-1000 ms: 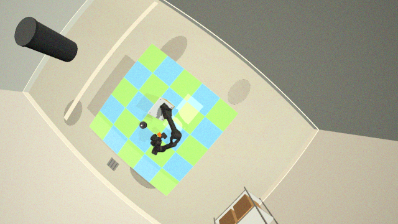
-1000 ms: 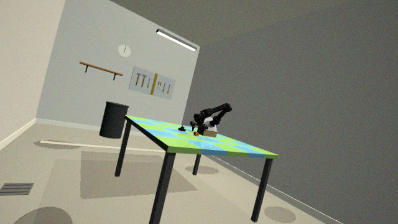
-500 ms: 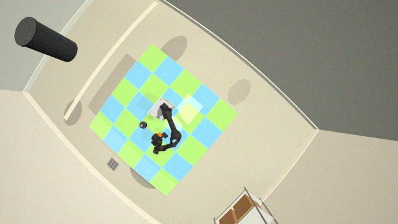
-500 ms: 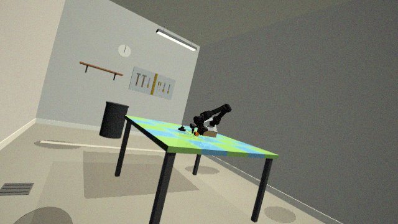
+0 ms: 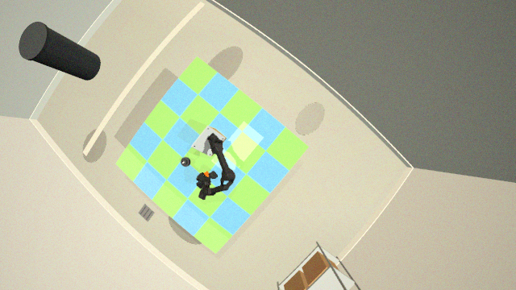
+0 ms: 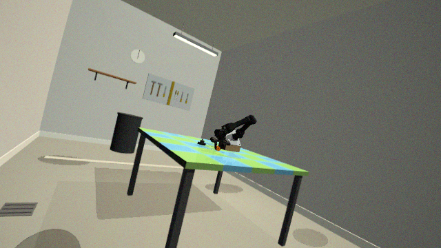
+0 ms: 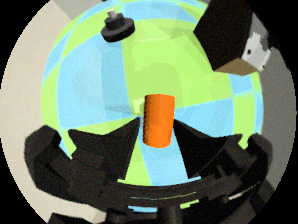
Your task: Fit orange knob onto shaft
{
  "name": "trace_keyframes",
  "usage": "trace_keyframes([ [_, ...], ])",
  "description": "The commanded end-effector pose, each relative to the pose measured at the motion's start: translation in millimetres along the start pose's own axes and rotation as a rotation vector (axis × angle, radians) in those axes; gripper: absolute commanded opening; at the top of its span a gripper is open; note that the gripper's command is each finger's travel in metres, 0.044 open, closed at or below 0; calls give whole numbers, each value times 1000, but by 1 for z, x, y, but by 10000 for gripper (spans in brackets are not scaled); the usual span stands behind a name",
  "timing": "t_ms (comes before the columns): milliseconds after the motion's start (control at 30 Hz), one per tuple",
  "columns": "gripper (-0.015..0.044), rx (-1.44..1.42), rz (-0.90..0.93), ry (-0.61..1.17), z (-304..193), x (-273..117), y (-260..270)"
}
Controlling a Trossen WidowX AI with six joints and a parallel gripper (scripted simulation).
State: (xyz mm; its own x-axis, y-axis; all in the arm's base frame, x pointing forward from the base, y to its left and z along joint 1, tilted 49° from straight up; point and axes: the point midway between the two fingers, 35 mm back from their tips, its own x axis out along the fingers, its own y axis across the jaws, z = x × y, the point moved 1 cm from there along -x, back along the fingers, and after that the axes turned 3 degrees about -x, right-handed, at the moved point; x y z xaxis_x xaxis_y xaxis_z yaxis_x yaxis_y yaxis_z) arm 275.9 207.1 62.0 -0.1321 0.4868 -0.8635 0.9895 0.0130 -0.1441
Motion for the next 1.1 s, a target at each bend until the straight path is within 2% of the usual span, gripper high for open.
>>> trace_keyframes([
  [0, 233, 2, -2, 0, -1, 1, -1],
  [267, 180, 2, -2, 0, -1, 1, -1],
  [467, 180, 2, 0, 17, 1, 0, 0],
  [1067, 180, 2, 18, 337, 25, -4, -1],
])
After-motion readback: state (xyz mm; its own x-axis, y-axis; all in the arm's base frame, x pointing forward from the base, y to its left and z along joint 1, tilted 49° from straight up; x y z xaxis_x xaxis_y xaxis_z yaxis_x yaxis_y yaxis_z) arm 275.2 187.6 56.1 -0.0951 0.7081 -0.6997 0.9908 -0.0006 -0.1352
